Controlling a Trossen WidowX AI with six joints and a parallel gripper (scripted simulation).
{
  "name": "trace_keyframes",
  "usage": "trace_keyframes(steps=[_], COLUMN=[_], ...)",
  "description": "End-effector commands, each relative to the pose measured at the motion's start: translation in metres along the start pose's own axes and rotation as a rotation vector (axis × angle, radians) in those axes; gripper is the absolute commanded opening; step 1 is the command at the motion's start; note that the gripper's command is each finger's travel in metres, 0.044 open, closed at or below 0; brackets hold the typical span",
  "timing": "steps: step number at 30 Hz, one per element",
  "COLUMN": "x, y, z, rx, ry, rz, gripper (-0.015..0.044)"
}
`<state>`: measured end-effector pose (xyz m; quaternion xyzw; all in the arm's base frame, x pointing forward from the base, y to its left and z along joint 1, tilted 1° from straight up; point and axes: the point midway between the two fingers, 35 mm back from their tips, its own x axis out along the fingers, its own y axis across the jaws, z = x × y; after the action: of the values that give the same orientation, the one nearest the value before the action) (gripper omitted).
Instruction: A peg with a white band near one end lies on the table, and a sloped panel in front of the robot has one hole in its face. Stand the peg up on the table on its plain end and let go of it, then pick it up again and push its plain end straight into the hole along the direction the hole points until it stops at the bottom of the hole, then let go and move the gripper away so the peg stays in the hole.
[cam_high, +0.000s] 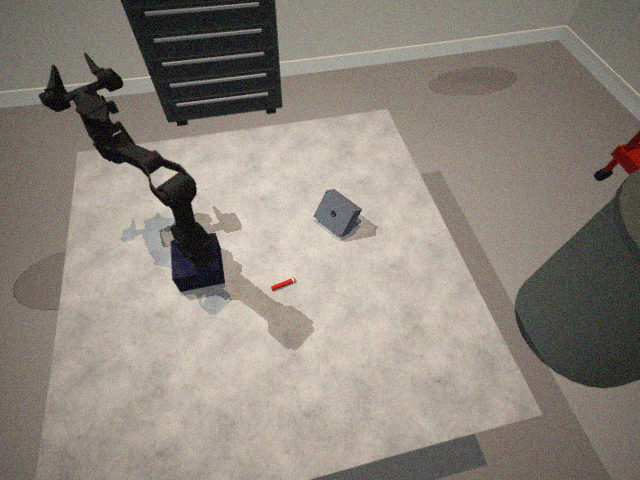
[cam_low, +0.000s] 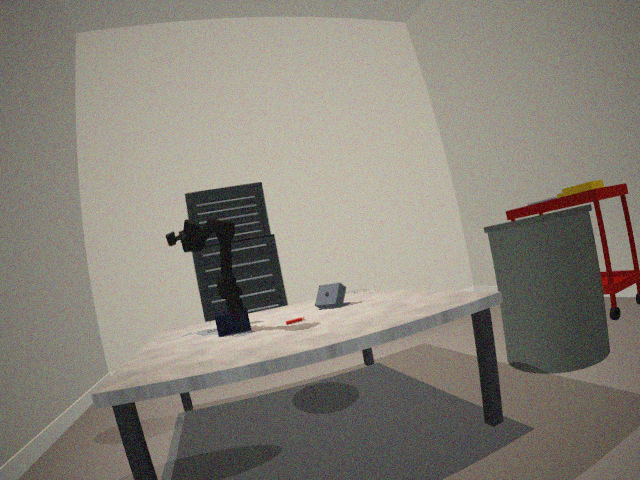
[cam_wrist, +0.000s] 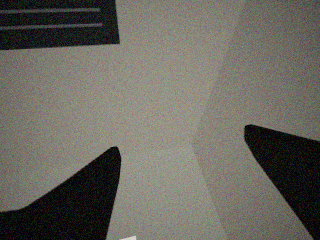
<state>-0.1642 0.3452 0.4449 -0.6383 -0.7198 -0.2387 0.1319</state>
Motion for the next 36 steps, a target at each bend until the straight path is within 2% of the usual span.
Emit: trace_keyframes(steps=[1, 2, 18, 30, 36], x=[0.000, 0.001, 0.013, 0.007, -0.001], y=[0.001, 0.003, 0.079, 0.117, 0.156], z=[0.001, 0.003, 0.077, 0.105, 0.131], rx=[-0.005, -0.021, -0.506, -0.746, -0.895], ry=[-0.002, -0.008, -0.244, -0.373, -0.499], rz=[0.001, 0.005, 0.090, 0.107, 0.113], gripper=[0.0426, 0.0440, 0.0440, 0.0440, 0.0440])
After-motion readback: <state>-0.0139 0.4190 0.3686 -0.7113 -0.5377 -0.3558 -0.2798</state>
